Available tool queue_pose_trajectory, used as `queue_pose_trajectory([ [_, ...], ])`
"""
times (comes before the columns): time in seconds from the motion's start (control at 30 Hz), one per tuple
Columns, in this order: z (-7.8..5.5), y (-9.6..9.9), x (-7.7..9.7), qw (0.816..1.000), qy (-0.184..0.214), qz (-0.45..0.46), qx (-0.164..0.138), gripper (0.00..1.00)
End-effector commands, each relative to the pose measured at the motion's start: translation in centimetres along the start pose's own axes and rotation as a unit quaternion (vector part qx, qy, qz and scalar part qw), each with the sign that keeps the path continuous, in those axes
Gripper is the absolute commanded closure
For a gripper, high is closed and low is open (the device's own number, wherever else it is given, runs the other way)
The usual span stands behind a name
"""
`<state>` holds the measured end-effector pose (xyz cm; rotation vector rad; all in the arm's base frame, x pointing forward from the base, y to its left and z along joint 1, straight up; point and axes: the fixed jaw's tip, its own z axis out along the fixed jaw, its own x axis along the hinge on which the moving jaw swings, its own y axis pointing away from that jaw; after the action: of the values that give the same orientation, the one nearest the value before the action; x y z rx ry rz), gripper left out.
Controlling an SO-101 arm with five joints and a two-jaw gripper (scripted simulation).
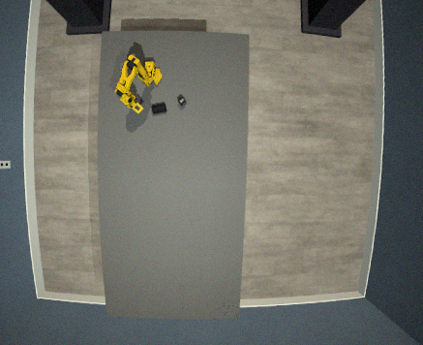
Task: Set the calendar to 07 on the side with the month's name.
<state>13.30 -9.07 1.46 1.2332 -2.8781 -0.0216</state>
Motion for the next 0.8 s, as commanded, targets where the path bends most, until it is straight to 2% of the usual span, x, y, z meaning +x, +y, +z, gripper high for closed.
queue_pose_trajectory([
  [0.0,-0.5,-0.7,0.0,1.000,-0.004,-0.001,0.018,1.00],
  [0.27,-0.9,-0.8,0.0,1.000,-0.004,-0.001,0.018,1.00],
  [0.53,-3.0,-0.7,0.0,1.000,-0.004,-0.001,0.018,1.00],
  [0.6,-3.0,-0.7,0.0,1.000,-0.004,-0.001,0.018,1.00],
  [0.77,-4.4,-0.5,0.0,1.000,-0.004,-0.001,0.018,1.00],
])
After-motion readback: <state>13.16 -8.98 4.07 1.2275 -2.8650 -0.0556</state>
